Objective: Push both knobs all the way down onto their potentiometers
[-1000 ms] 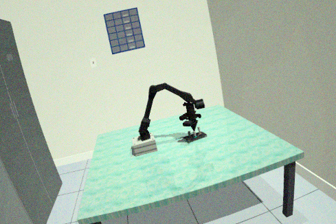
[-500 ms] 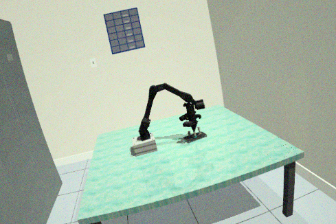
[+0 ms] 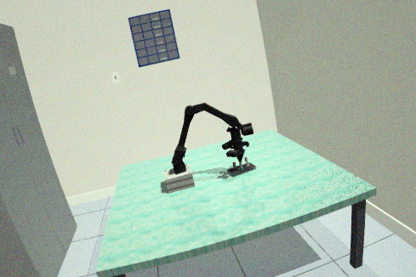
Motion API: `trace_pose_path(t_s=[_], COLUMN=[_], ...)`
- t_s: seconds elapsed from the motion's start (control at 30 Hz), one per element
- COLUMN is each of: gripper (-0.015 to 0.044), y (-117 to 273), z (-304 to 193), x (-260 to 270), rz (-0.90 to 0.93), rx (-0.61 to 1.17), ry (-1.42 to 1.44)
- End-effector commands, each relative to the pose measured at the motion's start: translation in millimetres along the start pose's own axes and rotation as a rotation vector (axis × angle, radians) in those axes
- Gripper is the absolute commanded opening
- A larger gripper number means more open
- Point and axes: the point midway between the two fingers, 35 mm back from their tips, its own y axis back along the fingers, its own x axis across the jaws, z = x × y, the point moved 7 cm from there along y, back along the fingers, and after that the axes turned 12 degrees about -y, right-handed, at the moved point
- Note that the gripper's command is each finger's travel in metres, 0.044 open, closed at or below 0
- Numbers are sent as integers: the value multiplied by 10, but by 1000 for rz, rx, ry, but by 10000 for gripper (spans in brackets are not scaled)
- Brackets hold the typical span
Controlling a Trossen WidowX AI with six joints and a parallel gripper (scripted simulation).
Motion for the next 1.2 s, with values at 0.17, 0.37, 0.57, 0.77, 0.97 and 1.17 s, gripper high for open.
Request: trace_pose_path(t_s=[0.17,0.37,0.57,0.77,0.97,1.17], gripper=[0,0,0,0,0,0], y=[-22,-22,-34,-45,-45,-69], z=[-1,-1,-1,-1,-1,-1], x=[2,2,2,2,2,2], rz=[3,3,3,3,3,3], rx=[2,2,2,2,2,2], ry=[2,2,2,2,2,2])
